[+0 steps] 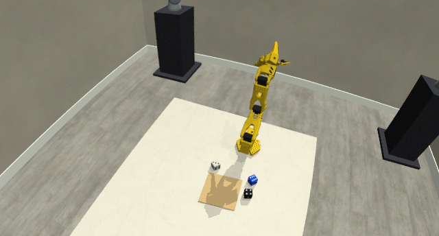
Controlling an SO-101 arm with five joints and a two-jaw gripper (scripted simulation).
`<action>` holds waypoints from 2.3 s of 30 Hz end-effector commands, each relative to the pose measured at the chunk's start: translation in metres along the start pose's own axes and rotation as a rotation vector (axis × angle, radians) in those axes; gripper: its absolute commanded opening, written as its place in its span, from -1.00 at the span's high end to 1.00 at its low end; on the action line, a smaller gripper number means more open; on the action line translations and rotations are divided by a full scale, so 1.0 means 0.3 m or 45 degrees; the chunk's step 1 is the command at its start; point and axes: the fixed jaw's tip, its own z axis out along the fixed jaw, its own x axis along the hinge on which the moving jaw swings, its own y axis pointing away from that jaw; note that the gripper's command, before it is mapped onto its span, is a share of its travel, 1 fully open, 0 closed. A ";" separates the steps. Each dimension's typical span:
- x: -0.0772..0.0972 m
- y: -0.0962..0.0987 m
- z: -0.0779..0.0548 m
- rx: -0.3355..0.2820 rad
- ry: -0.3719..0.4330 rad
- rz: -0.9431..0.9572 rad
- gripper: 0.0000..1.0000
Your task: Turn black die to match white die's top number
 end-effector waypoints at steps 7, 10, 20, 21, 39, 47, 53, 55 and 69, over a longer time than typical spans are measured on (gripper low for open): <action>0.112 0.176 -0.090 -0.333 0.226 0.043 -0.88; 0.147 0.226 -0.136 -0.456 0.323 0.060 -0.82; 0.246 0.321 -0.324 -0.779 0.660 0.083 -0.59; 0.246 0.321 -0.324 -0.779 0.660 0.083 -0.59; 0.351 0.231 -0.939 -1.335 1.714 -0.043 -0.08; 0.302 0.056 -1.186 -1.430 2.296 -0.210 0.12; 0.225 -0.102 -1.347 -1.430 2.770 -0.388 0.23; 0.225 -0.102 -1.347 -1.430 2.770 -0.388 0.23; -0.050 -0.480 -1.606 -1.033 3.873 -0.977 0.30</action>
